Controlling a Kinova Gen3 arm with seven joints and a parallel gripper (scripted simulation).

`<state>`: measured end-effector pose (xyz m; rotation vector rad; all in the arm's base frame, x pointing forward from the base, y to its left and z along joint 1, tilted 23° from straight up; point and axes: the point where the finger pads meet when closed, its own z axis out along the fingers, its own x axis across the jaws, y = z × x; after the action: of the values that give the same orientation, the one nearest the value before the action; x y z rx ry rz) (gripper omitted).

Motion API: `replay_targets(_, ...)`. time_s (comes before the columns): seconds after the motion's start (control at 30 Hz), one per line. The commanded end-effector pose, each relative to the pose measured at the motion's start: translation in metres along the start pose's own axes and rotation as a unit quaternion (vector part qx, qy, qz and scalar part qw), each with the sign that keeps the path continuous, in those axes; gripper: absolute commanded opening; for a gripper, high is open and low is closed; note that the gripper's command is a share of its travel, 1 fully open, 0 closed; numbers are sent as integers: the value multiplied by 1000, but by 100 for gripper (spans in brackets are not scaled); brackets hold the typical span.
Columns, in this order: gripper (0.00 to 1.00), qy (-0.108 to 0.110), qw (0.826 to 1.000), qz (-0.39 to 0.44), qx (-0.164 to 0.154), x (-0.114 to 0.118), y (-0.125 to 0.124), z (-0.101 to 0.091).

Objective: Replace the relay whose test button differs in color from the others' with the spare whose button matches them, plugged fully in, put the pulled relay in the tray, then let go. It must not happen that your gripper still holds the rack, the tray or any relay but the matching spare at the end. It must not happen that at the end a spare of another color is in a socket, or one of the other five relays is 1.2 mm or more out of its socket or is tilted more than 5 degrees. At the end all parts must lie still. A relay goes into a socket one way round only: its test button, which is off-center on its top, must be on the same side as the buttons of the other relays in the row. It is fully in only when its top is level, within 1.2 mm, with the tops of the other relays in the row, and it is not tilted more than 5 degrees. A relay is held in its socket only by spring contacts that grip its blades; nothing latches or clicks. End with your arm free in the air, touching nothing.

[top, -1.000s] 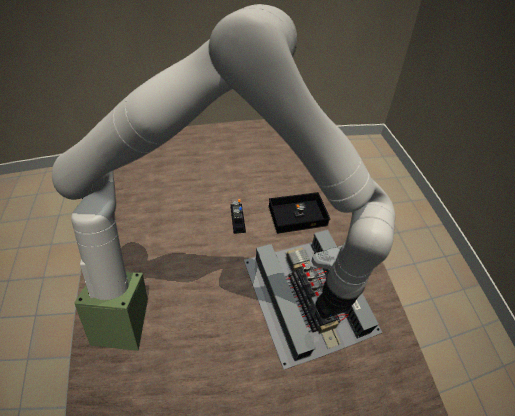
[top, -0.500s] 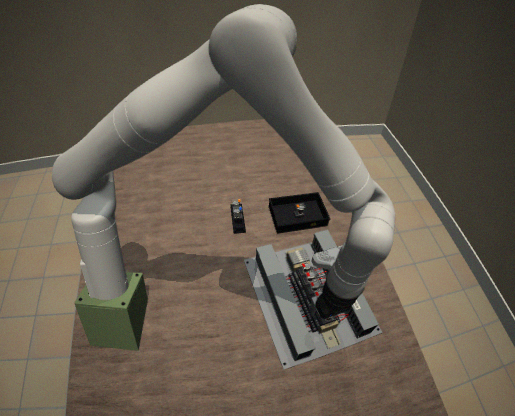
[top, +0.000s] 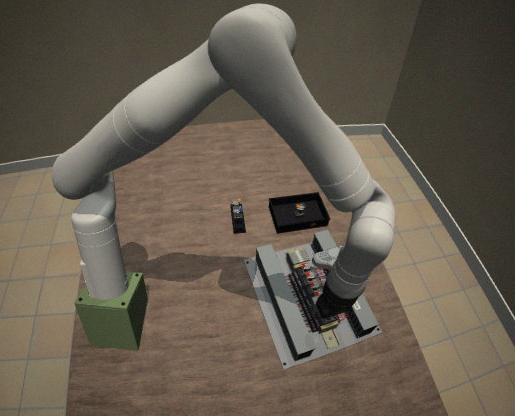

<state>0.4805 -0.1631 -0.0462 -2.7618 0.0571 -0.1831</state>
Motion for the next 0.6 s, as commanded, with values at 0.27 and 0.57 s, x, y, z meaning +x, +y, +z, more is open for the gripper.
replay_targets(0.27, 100, 1, 1000, 1, 1, 1, 0, -5)
replay_targets(0.57, 100, 1, 1000, 1, 1, 0, 0, -4)
